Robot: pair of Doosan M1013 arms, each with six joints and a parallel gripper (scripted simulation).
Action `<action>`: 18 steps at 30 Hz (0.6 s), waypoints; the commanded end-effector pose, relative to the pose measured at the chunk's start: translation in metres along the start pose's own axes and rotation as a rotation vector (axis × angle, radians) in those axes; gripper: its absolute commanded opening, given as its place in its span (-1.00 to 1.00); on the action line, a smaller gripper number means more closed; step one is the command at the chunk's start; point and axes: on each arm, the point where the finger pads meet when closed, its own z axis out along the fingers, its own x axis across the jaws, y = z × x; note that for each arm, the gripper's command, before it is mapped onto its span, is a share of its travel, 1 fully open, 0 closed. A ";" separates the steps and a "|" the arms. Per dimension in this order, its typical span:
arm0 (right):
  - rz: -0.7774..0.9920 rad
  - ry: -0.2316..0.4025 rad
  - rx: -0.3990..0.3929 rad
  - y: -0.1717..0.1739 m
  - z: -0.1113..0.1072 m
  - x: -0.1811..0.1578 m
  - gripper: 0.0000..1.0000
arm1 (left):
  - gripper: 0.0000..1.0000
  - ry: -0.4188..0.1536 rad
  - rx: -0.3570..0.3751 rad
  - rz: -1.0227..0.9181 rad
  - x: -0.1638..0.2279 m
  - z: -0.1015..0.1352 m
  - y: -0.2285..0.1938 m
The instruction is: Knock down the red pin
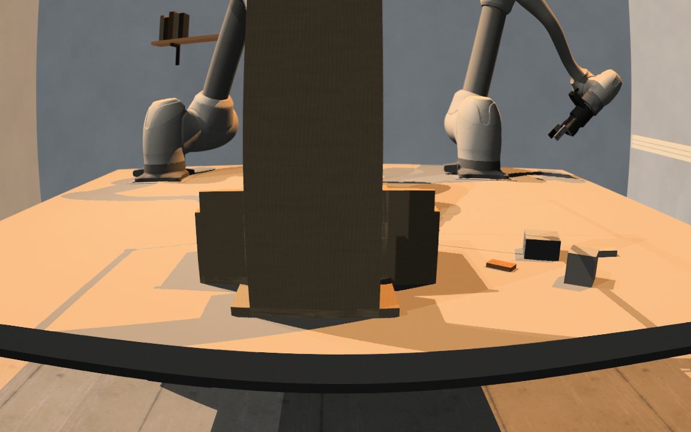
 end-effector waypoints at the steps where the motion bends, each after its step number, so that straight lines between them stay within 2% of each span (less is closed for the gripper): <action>1: 0.001 0.000 -0.001 0.001 0.001 0.000 1.00 | 1.00 0.000 -0.001 0.000 0.000 0.000 0.000; 9: 0.001 0.000 -0.001 0.001 0.007 0.000 1.00 | 1.00 0.000 -0.001 0.000 0.000 0.000 0.000; 18: 0.001 0.000 -0.001 0.001 0.026 0.000 1.00 | 1.00 0.000 -0.001 0.000 0.000 0.000 0.000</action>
